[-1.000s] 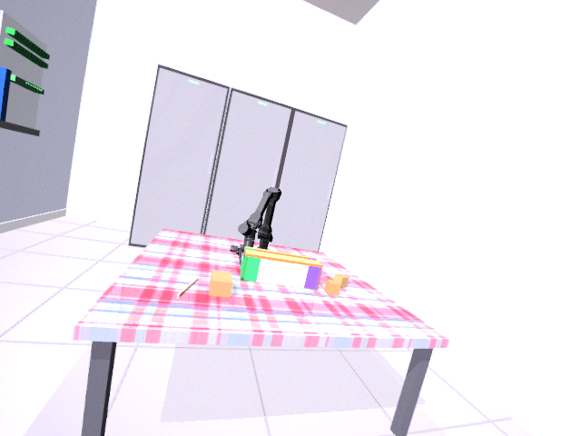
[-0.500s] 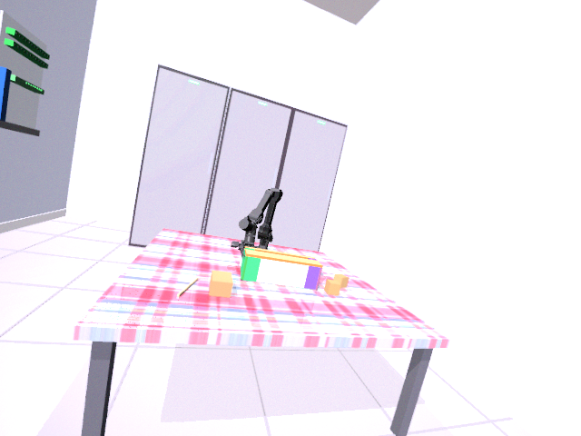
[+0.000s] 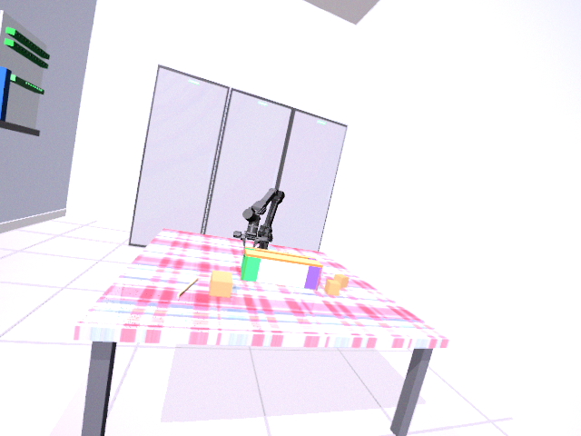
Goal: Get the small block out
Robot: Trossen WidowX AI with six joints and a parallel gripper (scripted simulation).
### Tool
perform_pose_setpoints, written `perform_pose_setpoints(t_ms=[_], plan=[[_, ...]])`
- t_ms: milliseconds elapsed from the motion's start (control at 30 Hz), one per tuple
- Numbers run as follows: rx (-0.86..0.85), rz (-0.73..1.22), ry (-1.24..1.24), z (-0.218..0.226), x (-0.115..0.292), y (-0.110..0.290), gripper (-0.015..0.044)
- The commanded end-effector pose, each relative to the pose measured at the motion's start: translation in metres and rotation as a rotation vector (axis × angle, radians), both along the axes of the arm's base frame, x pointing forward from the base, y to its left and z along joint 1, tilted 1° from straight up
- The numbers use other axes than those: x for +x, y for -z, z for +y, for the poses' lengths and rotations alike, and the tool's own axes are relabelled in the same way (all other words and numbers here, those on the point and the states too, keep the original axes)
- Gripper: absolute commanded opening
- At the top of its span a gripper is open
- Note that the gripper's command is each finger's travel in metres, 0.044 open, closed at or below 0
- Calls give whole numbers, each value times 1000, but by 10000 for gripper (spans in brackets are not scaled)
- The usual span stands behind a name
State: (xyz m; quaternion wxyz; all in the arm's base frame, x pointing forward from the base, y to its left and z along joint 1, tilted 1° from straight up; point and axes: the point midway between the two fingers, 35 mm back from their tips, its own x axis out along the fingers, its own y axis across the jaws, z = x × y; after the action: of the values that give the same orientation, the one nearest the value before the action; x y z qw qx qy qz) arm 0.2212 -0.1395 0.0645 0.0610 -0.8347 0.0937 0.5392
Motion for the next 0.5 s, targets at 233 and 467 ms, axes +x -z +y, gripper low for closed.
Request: perform_pose_setpoints(t_ms=[233, 467], plan=[[-31, -83, 293, 0, -1, -73, 0], [-32, -97, 335, 1, -3, -83, 0]])
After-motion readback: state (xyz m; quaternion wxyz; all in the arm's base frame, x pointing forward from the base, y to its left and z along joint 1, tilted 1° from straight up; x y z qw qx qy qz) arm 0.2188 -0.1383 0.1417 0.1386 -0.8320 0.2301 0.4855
